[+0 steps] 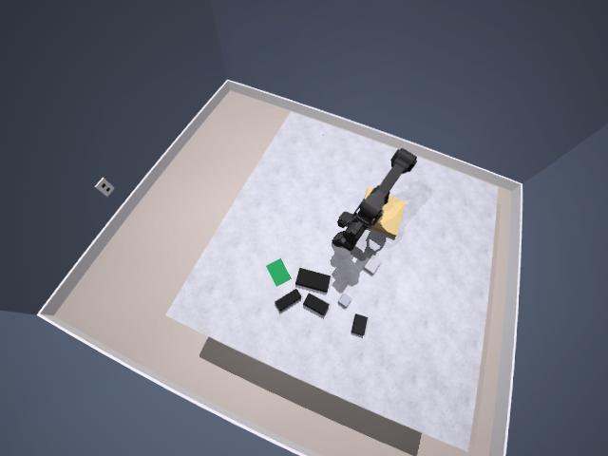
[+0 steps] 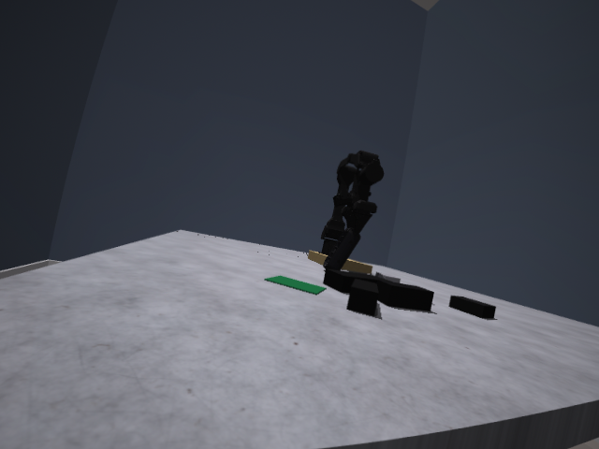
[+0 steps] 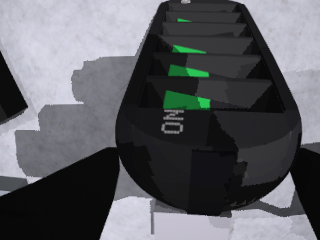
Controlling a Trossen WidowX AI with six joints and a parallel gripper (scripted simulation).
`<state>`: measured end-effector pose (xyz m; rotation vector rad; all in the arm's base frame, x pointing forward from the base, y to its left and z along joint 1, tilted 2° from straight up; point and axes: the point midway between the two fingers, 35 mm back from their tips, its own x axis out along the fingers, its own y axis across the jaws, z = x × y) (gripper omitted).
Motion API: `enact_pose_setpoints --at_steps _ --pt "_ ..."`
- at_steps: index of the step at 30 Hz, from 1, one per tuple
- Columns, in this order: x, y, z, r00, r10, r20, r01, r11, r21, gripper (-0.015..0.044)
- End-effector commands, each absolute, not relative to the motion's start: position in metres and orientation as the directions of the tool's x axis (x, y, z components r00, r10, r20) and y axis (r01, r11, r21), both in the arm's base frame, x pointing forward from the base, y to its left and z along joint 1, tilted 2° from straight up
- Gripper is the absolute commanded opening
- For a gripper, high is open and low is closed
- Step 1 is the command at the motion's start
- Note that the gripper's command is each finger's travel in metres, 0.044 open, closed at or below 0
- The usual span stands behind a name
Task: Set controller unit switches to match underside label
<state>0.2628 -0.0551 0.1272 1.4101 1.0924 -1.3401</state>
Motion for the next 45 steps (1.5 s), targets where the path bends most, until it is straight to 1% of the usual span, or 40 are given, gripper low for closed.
enact_pose_setpoints --at_steps 1,45 --pt "0.261 -0.052 0.121 0.018 0.030 -0.999 0.973 -0.232 0.010 0.0338" --pt "0.268 -0.021 0.107 0.018 0.033 -0.999 0.973 -0.232 0.010 0.0338"
